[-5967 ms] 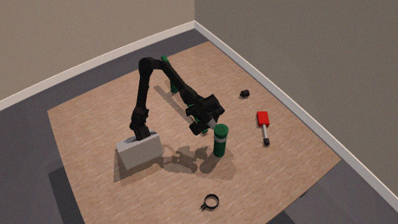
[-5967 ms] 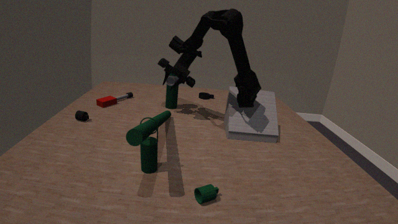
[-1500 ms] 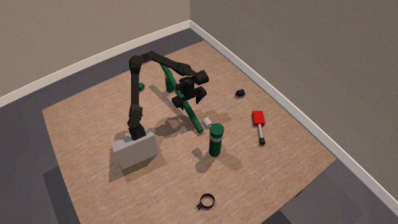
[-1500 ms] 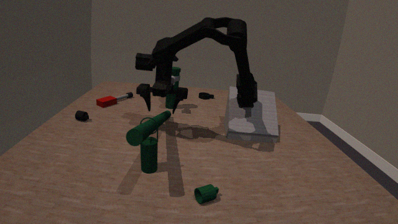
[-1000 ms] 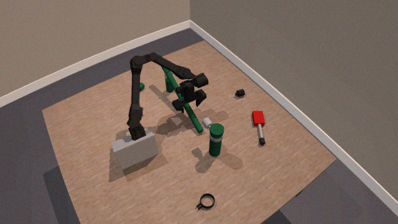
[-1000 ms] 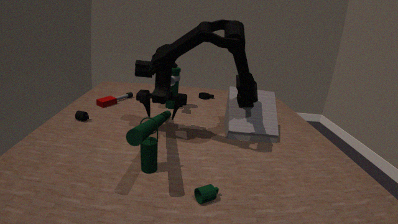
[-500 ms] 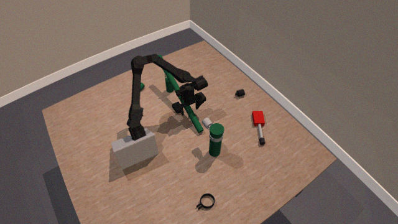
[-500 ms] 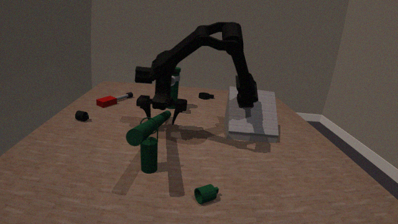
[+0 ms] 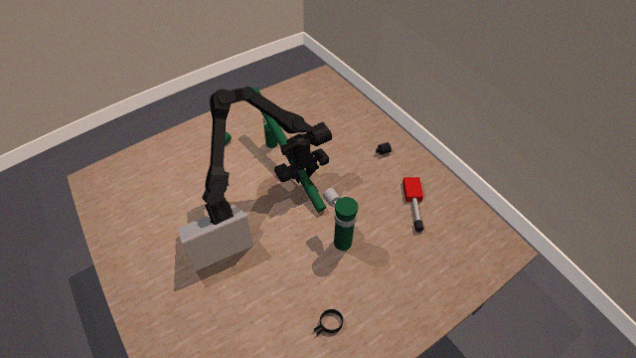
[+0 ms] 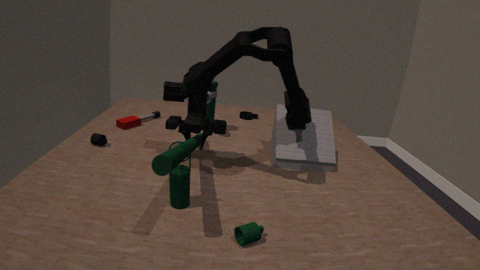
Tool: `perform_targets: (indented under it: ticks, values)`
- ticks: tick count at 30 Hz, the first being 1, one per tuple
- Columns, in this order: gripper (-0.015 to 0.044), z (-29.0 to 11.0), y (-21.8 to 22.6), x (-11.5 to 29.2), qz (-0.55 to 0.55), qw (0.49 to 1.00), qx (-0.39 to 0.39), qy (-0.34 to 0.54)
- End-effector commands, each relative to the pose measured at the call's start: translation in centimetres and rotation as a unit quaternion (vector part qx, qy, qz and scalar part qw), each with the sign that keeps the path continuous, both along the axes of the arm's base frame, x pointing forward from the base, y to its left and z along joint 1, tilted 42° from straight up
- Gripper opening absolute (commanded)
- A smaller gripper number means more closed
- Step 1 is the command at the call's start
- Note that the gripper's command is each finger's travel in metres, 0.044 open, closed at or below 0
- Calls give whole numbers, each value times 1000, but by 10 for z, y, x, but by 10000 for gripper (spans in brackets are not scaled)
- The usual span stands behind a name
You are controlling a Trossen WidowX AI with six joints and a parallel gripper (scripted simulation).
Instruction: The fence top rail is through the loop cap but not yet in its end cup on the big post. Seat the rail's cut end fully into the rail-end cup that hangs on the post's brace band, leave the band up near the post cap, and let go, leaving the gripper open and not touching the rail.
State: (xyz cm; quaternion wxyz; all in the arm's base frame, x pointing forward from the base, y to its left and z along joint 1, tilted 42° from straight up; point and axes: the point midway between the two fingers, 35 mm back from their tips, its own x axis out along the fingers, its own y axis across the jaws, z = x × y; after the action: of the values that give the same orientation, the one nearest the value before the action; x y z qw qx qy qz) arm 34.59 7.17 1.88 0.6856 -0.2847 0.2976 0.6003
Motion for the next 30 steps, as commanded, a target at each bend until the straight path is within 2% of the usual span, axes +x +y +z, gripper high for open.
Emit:
perform_targets:
  ticks: [1,3,8,13,24,30]
  values:
    - [131,0,0,1,-1,1000,1,-1]
    - [118,0,0,1,-1,1000,1,-1]
    - [0,4,-3,-1,-1,1000,1,-1]
    - [0,12,-16,0,-4,1000,-30,1]
    - [0,54,-71,-13,-9,986,-163,22]
    - [0,57,-74,-14,-8,985,-171,24]
